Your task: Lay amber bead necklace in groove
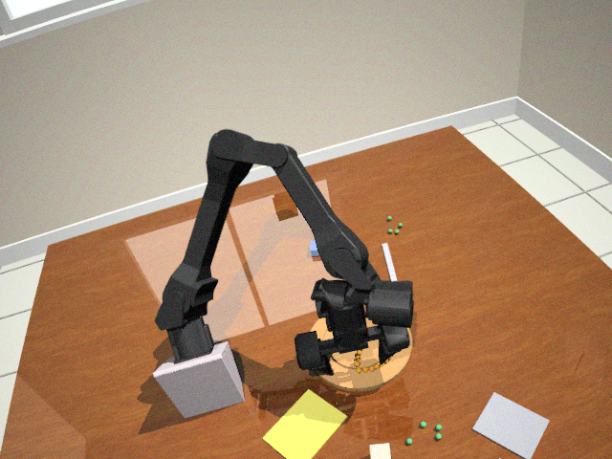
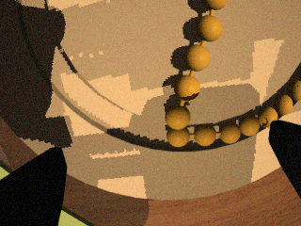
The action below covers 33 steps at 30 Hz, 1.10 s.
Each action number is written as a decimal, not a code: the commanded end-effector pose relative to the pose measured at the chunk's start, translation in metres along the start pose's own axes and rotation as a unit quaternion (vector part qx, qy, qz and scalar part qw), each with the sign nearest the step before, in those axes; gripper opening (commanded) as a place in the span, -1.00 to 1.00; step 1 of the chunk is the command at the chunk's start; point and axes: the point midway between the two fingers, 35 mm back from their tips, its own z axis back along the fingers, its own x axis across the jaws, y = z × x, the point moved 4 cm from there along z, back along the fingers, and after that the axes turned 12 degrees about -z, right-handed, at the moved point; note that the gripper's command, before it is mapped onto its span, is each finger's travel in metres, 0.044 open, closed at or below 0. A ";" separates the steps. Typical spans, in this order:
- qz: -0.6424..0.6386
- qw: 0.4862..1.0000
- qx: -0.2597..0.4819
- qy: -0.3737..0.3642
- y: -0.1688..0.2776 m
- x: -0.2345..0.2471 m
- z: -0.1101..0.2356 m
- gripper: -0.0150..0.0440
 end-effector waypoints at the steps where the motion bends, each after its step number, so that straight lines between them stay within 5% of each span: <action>1: 0.001 1.000 0.002 -0.002 0.000 0.000 0.001 1.00; 21: 0.001 1.000 0.002 -0.002 0.000 0.000 0.001 1.00; 33: -0.078 0.997 0.003 -0.001 -0.011 -0.002 0.033 -0.07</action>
